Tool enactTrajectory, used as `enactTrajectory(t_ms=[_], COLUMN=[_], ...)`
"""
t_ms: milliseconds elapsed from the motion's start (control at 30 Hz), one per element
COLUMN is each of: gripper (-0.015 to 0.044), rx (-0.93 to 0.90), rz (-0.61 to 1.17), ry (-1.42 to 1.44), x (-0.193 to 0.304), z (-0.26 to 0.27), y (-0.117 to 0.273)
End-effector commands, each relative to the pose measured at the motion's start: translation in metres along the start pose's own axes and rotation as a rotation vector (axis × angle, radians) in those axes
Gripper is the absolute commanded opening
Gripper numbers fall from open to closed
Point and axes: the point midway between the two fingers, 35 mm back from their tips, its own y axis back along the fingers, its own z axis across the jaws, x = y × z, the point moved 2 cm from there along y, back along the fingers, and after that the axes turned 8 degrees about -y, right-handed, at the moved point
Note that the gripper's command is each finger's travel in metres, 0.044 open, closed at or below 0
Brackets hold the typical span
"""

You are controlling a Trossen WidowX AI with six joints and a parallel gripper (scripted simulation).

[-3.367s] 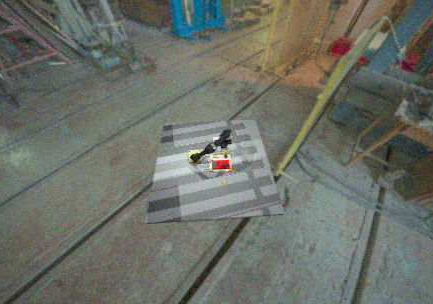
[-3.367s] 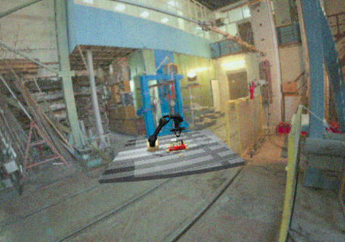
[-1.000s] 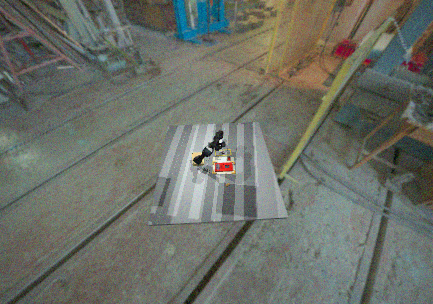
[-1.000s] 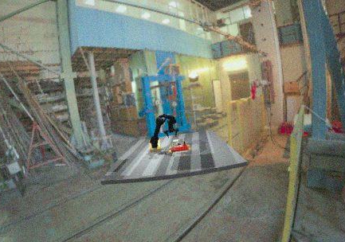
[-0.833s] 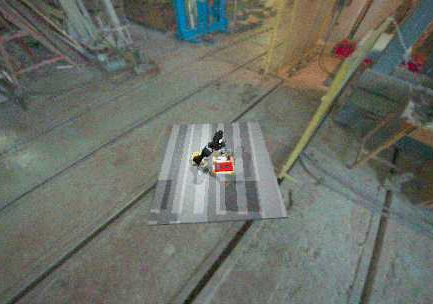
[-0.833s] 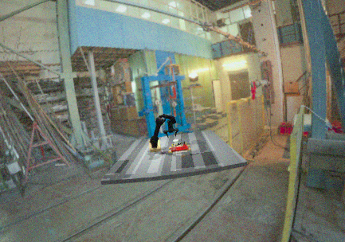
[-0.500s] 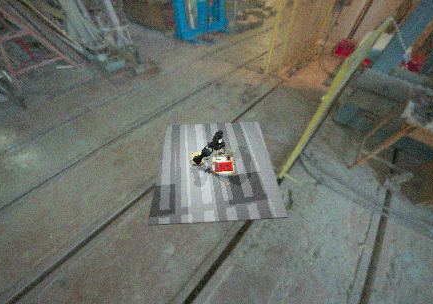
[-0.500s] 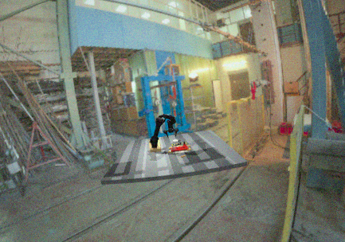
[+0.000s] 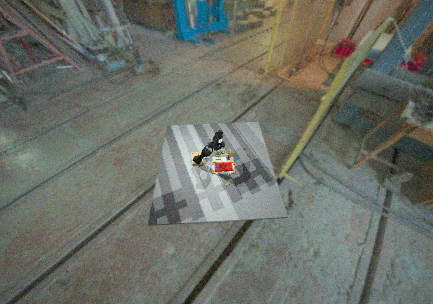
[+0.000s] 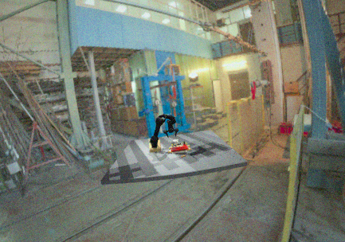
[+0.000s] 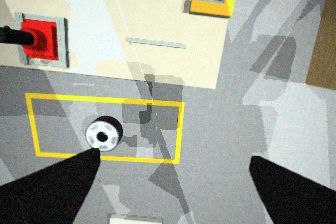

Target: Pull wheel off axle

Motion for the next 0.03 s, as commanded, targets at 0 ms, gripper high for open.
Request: enactTrajectory(t_ms=[0], gripper=[0.044], rx=[0.004], rz=[-0.001], ry=[-0.003], x=[-0.0003], z=[-0.0008], y=[0.0001])
